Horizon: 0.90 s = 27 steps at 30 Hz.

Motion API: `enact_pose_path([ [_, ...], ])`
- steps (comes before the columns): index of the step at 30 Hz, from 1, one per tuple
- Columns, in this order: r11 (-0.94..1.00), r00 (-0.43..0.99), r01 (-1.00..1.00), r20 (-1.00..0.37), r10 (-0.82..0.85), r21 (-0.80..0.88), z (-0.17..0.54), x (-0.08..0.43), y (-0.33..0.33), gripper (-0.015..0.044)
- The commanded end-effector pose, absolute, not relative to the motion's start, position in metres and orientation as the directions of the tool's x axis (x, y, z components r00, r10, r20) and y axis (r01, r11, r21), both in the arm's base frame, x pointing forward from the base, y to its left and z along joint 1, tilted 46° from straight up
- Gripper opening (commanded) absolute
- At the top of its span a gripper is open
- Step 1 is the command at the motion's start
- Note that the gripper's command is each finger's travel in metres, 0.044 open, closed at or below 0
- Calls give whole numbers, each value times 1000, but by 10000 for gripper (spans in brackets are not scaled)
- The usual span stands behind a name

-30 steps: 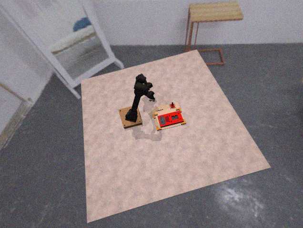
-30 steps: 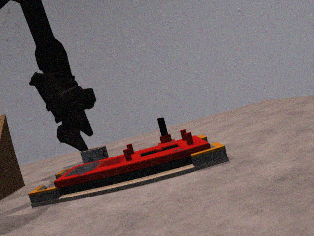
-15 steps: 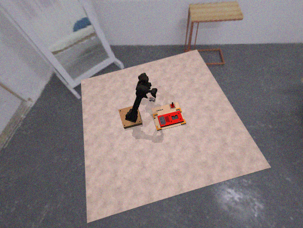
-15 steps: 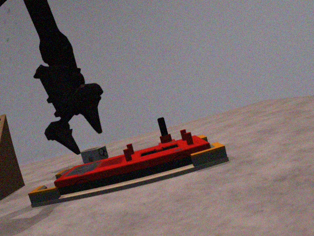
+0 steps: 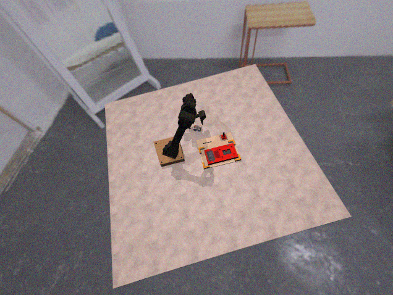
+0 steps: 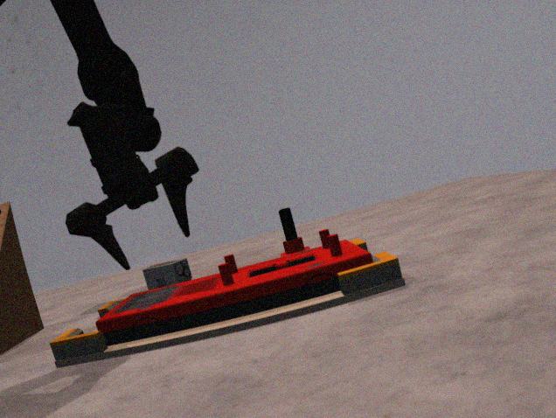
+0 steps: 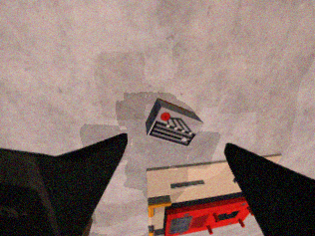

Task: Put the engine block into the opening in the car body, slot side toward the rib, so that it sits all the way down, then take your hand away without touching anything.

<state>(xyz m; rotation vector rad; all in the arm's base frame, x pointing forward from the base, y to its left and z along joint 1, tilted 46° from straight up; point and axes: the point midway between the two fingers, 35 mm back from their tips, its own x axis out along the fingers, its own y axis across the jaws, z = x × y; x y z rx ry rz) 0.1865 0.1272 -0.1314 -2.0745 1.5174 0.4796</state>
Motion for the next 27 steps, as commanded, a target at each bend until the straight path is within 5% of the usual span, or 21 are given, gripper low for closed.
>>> enact_pose_path([
  [1,-285,287,-953,-584,-759,-99,-129,189,130,440],
  [27,-624,121,-545,-684,-719,560,-119,196,136,440],
])
